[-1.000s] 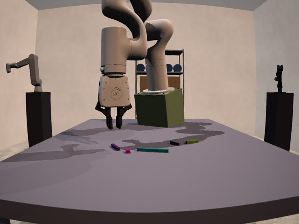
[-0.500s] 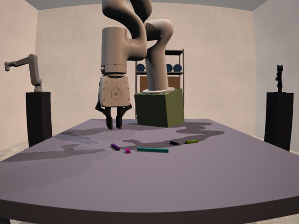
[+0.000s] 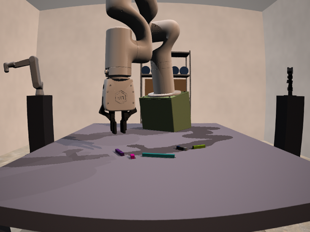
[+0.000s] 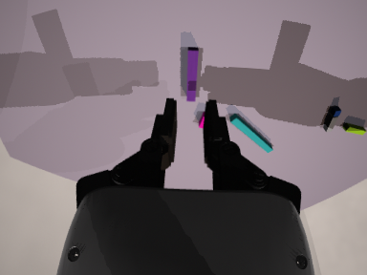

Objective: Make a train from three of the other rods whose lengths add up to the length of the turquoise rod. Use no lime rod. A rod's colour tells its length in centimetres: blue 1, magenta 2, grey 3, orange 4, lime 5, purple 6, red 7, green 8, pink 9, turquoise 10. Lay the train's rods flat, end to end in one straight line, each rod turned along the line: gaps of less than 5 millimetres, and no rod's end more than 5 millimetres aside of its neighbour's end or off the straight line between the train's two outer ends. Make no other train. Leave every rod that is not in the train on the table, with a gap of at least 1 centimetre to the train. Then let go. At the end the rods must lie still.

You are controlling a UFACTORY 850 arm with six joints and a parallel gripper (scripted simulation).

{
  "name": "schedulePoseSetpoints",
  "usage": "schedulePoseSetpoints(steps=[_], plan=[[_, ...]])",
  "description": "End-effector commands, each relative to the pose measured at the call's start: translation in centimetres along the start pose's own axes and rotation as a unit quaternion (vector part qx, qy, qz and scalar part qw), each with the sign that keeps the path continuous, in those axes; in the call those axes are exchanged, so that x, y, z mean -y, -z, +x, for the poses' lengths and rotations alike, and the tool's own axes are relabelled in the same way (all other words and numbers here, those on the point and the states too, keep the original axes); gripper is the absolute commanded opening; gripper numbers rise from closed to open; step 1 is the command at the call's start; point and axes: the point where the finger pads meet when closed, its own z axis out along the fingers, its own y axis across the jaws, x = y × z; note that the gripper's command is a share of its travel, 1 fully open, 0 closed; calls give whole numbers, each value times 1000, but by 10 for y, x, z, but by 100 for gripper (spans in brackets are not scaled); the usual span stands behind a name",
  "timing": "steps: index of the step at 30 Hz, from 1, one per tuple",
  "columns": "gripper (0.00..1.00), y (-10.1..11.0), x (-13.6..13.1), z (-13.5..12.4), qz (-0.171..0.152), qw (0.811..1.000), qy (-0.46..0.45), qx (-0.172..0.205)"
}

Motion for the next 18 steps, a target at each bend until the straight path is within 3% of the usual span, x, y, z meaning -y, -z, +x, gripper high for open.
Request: schedulePoseSetpoints(steps=[1, 18], plan=[[24, 0, 1, -1, 1, 1000, 0, 1], [24, -16, 0, 0, 2, 1000, 0, 1]])
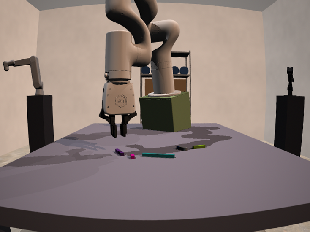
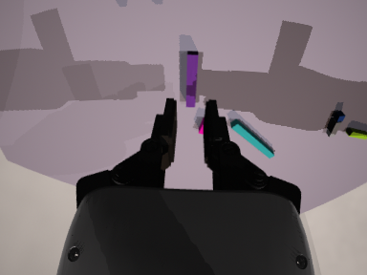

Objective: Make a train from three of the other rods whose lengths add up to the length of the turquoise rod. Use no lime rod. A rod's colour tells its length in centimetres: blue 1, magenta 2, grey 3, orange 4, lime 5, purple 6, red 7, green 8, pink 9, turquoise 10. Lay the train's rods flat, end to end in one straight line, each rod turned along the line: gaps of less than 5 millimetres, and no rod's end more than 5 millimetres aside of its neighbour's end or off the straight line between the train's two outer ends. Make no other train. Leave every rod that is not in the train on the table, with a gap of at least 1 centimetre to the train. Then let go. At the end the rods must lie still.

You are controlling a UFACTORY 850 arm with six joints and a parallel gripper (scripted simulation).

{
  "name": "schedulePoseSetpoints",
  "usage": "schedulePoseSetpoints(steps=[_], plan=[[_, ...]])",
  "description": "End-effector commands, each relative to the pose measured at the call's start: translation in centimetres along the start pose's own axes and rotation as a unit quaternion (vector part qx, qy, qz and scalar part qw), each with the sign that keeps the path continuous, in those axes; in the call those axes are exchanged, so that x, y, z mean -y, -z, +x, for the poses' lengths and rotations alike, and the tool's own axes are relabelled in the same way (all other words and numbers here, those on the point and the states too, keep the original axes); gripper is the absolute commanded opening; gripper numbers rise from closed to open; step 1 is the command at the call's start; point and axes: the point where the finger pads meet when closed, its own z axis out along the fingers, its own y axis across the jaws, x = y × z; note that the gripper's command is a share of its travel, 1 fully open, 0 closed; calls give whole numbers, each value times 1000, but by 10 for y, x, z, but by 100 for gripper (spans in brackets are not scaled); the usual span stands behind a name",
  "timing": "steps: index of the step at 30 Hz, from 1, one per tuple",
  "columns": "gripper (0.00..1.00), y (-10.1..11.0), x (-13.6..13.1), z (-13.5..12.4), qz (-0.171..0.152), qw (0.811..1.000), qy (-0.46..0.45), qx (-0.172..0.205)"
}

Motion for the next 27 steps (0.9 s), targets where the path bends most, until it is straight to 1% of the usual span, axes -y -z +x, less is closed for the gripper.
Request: schedulePoseSetpoints(steps=[1, 8, 10, 22, 27], plan=[[24, -7, 0, 0, 3, 1000, 0, 1], [24, -18, 0, 0, 3, 1000, 0, 1], [24, -18, 0, 0, 3, 1000, 0, 1], [24, -34, 0, 0, 3, 1000, 0, 1], [24, -37, 0, 0, 3, 1000, 0, 1]])
